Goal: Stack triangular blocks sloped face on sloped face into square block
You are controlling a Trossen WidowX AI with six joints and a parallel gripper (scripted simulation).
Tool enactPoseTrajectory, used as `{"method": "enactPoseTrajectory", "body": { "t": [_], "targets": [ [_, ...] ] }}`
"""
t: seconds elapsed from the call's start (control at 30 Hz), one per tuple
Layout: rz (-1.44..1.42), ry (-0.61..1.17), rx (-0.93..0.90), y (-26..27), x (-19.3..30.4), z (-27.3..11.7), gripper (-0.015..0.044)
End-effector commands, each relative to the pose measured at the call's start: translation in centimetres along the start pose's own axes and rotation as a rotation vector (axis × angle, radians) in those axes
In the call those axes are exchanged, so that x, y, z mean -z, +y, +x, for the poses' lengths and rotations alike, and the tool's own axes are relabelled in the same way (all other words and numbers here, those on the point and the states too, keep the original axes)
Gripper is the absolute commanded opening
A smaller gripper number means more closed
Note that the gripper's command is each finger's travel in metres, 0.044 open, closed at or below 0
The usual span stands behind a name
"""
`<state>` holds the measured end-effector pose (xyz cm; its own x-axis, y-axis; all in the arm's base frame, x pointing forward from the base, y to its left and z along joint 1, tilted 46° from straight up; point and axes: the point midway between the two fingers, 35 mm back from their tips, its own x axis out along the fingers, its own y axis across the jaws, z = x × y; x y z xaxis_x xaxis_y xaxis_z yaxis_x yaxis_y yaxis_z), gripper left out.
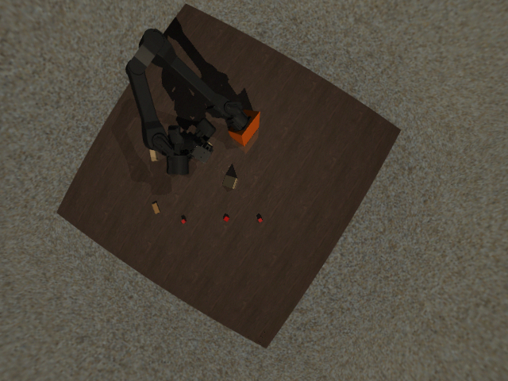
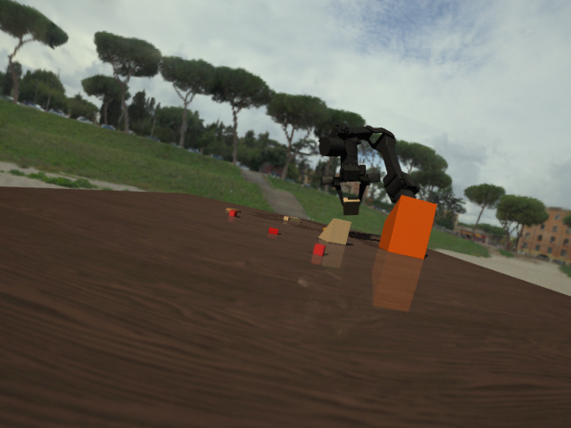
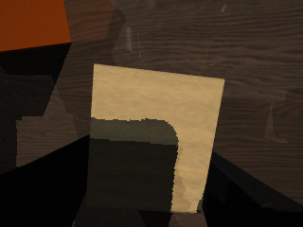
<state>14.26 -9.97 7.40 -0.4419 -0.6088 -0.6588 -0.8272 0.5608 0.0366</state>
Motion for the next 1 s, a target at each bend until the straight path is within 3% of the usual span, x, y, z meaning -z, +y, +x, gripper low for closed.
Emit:
{"method": "enactPoseTrajectory", "body": {
  "t": [0.0, 0.6, 0.97],
  "targets": [
    [-0.100, -0.050, 0.026, 0.1, 0.1, 0.0, 0.0000],
    [-0.496, -0.178, 0.220, 0.0, 0.6, -0.3, 0.0000],
    [-0.511, -0.185, 0.230, -0.8, -0.2, -1.2, 0.0000]
  ]
}}
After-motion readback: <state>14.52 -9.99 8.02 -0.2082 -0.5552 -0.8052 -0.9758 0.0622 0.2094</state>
